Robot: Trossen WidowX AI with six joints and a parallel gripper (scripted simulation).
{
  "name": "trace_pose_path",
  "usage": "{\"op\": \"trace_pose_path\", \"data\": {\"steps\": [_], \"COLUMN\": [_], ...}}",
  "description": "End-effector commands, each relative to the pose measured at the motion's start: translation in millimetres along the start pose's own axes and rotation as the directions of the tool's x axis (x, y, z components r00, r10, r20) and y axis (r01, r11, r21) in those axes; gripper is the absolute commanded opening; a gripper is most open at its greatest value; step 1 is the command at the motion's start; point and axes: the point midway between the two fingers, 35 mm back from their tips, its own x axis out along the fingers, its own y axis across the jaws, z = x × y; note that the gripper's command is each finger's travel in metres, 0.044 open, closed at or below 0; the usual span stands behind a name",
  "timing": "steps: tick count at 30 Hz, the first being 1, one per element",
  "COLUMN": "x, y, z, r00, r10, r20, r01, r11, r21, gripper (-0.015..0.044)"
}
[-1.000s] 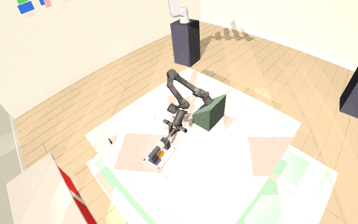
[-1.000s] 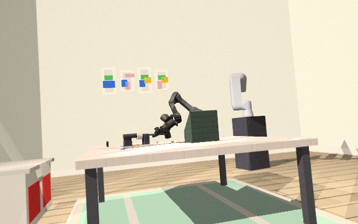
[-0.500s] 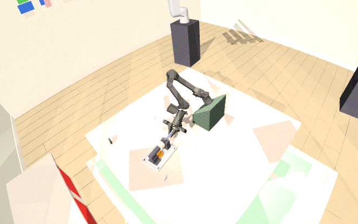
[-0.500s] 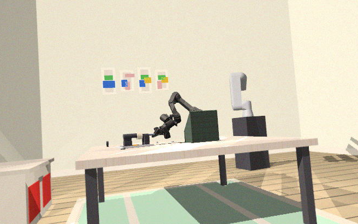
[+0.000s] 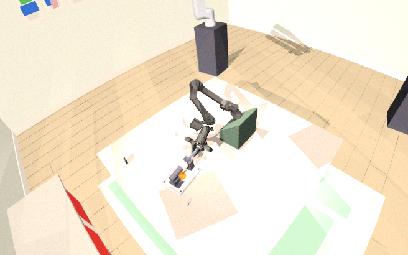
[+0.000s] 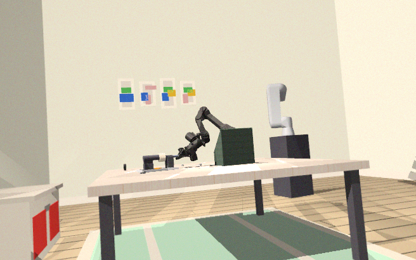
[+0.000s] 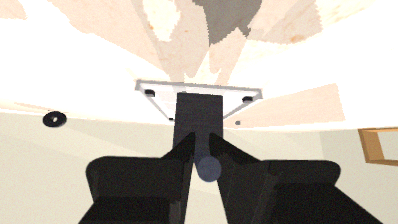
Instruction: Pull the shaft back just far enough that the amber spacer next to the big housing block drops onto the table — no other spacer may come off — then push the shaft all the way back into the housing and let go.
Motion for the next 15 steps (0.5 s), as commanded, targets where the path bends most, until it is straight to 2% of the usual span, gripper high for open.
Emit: {"op": "trace_pose_path", "data": {"steps": [1, 15], "x": [3.2, 6.9], "y": [0.9, 1.0], "z": [-3.0, -5.3], "r00": [1.000, 1.000], "r10": [0.001, 0.002], "r20": [-0.007, -0.007], "r01": [-0.001, -0.002], "r11": [1.000, 1.000], "r21": [0.003, 0.003], "gripper": [0.0000, 0.0000]}}
